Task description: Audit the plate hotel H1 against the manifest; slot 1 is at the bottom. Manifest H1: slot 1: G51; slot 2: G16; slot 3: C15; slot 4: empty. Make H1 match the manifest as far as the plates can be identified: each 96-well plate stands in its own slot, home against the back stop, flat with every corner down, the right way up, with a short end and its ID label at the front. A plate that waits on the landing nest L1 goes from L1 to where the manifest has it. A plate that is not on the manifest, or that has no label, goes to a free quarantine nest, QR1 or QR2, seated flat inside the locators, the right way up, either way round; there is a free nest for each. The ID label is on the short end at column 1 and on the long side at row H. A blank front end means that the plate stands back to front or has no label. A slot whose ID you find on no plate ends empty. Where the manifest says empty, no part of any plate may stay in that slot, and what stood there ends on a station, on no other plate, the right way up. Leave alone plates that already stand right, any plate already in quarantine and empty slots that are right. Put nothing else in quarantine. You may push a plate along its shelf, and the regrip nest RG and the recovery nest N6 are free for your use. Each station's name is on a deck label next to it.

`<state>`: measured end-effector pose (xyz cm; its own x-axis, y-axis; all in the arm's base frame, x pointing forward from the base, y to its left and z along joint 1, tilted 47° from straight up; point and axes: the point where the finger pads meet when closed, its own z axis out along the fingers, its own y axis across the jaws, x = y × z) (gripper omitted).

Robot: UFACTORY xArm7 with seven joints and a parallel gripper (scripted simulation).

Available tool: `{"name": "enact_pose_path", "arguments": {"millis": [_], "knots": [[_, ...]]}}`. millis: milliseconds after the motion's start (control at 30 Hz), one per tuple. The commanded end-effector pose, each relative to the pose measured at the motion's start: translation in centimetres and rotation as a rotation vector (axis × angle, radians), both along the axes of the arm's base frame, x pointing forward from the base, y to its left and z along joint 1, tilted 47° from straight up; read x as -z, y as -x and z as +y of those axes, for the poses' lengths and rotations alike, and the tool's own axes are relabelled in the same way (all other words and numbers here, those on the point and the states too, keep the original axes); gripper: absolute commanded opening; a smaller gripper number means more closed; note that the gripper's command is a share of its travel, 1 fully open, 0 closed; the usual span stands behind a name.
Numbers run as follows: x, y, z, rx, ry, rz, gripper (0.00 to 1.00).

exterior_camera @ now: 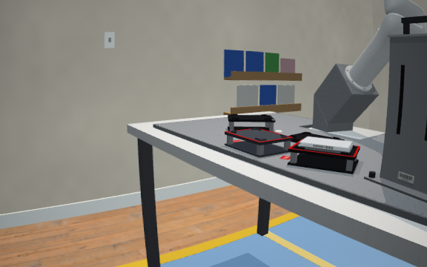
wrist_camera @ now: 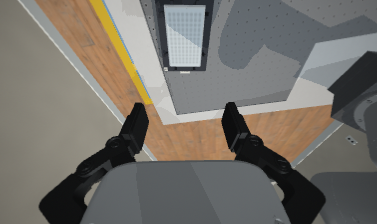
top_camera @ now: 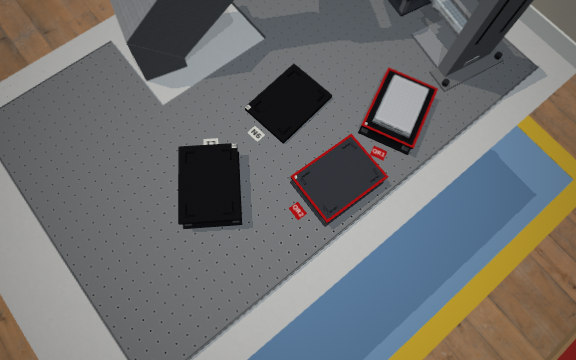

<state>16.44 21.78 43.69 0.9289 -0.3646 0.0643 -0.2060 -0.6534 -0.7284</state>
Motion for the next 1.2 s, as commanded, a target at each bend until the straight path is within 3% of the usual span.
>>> {"name": "enact_pose_path", "arguments": {"millis": [0, 733, 1100, 1167], "knots": [[-1.4, 0.6, -1.2, 0.0, -0.003, -0.002, 1.0], [-5.9, 2.6, -5.7, 0.0, -0.003, -0.002, 1.0], [-6.7, 3.0, -6.4, 0.0, -0.003, -0.002, 1.0], [-6.6, 3.9, -6.0, 0.0, -0.003, -0.002, 1.0]]}}
